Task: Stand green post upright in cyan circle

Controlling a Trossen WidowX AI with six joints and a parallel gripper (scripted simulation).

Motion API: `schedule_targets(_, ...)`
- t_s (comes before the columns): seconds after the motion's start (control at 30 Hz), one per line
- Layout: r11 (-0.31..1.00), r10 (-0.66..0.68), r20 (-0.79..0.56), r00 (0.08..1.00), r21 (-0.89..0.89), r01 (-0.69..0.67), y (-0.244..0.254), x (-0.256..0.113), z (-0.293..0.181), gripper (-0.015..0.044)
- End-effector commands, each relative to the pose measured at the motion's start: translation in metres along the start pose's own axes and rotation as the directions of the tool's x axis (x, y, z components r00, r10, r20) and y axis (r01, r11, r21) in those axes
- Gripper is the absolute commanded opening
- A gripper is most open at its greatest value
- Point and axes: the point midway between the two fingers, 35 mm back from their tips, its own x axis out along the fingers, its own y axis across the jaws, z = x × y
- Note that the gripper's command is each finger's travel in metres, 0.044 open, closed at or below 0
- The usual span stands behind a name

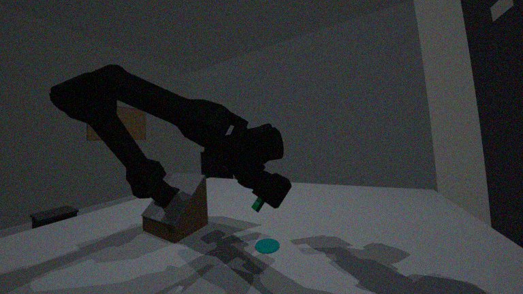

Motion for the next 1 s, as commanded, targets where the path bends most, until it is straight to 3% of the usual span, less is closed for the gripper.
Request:
schedule_targets(0.0, 1.000, 0.003, 0.038, 0.999, -0.009, -0.002, 0.0008, -0.0006, -0.0008, 0.0023)
schedule_targets(0.97, 0.998, -0.021, 0.251, 0.968, -0.059, 0.037, -0.0017, -0.0093, -0.0012, 0.0023)
